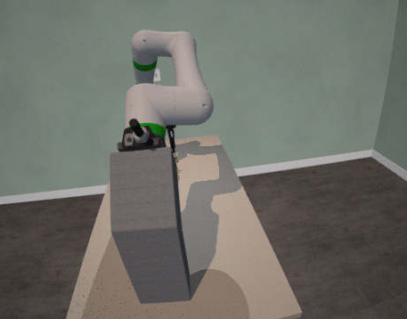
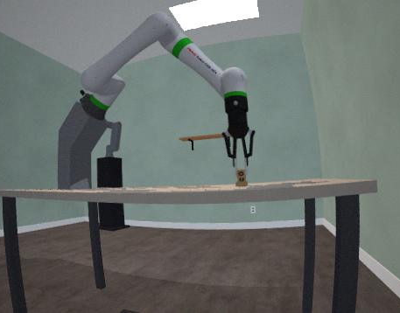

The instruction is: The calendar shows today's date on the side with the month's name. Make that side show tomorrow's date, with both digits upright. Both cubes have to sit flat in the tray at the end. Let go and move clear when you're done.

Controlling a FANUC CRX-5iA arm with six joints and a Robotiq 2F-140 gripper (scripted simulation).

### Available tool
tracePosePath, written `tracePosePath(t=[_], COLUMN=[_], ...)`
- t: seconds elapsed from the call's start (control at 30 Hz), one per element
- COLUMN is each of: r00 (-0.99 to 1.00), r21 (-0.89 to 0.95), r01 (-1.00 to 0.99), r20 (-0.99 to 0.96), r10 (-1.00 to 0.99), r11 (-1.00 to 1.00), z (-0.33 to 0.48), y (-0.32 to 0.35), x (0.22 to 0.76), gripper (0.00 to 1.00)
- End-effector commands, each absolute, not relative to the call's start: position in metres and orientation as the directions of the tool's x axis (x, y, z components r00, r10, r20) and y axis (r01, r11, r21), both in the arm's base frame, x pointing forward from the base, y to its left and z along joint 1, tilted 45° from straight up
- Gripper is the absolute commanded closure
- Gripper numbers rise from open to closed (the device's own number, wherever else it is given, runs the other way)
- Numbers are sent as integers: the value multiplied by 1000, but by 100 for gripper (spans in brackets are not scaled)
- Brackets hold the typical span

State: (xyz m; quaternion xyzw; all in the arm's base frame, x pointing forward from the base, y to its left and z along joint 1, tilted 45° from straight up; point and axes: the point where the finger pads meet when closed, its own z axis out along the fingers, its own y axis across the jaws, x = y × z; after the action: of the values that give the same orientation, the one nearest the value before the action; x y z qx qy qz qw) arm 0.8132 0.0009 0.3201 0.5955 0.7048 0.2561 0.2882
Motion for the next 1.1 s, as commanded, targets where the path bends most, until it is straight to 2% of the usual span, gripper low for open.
tracePosePath(t=[0.0, 1.07], r00=[-125, -125], r21=[705, 705], r01=[691, 691], r20=[-101, -101], r10=[987, 987], r11=[160, 160], z=[319, 313], y=[1, 1], x=[815, 821], gripper=[75, 75])
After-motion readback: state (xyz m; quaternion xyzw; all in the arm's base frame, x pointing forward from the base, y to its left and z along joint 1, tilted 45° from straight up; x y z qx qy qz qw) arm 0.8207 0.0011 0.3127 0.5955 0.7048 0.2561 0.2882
